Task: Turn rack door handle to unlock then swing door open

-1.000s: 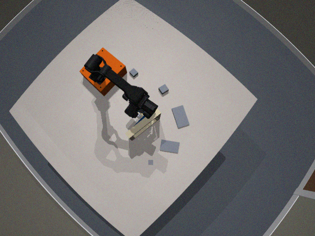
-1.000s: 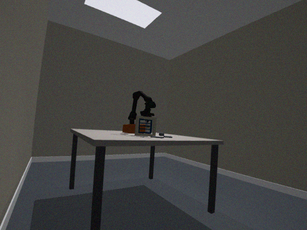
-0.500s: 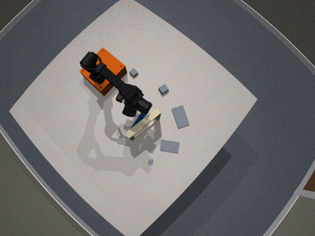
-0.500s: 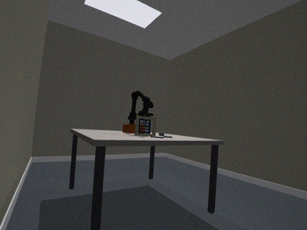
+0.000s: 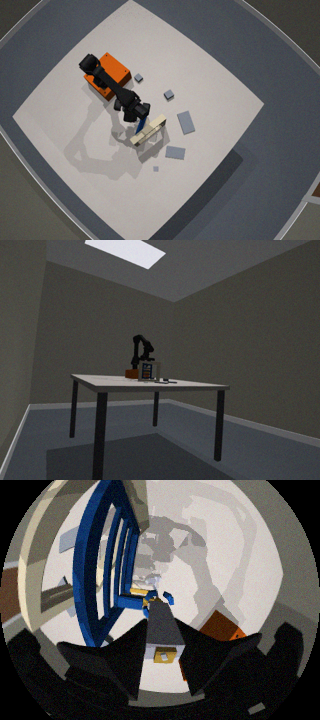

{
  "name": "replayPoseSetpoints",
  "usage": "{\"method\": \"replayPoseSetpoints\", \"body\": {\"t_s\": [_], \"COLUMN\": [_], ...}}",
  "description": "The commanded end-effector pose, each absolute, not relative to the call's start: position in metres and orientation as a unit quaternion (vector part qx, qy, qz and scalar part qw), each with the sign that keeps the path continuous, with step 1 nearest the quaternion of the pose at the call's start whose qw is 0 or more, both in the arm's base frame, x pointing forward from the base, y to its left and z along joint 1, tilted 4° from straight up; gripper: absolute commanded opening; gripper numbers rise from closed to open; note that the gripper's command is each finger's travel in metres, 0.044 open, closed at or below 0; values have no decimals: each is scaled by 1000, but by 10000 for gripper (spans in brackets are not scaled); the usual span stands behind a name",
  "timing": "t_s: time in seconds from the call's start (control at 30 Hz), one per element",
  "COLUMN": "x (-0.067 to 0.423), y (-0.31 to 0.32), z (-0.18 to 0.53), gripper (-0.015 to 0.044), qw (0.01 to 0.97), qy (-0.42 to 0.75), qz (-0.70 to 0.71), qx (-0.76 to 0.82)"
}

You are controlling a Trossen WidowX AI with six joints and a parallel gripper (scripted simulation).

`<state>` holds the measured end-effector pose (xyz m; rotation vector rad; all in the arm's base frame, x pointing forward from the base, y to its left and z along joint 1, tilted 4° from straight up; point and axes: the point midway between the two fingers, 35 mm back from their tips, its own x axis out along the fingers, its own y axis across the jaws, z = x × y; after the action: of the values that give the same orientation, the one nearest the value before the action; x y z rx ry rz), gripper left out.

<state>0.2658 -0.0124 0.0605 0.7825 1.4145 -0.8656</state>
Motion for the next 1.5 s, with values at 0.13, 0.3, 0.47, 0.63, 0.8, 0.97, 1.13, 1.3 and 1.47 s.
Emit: {"method": "replayPoseSetpoints", "body": {"t_s": [0.13,0.3,0.47,0.63,0.8,0.97,1.13,1.3,1.47], "x": [254,248,242,237,232,228,225,222,220], "y": [-25,-33,-41,-50,-59,-68,-77,-87,-97], "z": [60,61,61,62,62,63,63,64,65], "gripper": [20,20,20,20,20,20,20,20,20], "qw": [633,643,652,660,667,674,679,684,688], "qy": [634,645,656,665,674,682,689,695,701], "qz": [-333,-311,-289,-266,-244,-221,-198,-175,-151], "qx": [294,272,249,226,203,180,157,133,110]}}
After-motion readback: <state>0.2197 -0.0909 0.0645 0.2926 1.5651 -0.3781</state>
